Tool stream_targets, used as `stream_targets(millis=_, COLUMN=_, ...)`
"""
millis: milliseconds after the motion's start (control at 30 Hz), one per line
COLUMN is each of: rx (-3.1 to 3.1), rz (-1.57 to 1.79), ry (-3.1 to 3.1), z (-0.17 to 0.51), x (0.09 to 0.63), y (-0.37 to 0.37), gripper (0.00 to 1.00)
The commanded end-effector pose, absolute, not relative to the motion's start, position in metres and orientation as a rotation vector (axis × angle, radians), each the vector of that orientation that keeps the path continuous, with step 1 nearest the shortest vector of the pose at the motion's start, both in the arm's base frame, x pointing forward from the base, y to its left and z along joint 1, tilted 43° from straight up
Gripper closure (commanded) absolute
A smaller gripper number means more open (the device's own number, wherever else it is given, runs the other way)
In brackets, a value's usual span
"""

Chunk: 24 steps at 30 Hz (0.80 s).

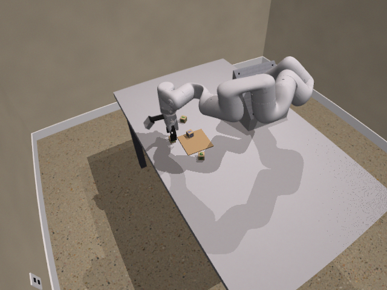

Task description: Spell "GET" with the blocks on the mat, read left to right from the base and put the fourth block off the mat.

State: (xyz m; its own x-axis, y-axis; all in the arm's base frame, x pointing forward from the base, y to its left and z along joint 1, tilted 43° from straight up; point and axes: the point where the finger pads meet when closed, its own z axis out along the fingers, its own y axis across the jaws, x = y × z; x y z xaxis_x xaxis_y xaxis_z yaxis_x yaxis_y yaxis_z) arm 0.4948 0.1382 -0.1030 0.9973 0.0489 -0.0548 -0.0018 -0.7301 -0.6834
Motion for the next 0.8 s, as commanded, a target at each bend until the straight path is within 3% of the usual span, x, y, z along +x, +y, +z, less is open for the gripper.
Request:
stream_targets(millis=0, rx=-2.390, rz=0.083, ry=-0.030, z=-0.1018, x=0.4964, y=0.1360, gripper=0.36)
stream_targets(millis=767, rx=-2.390, rz=0.083, ry=-0.030, z=-0.1082, x=0.4958, y=0.1420, gripper=0.36)
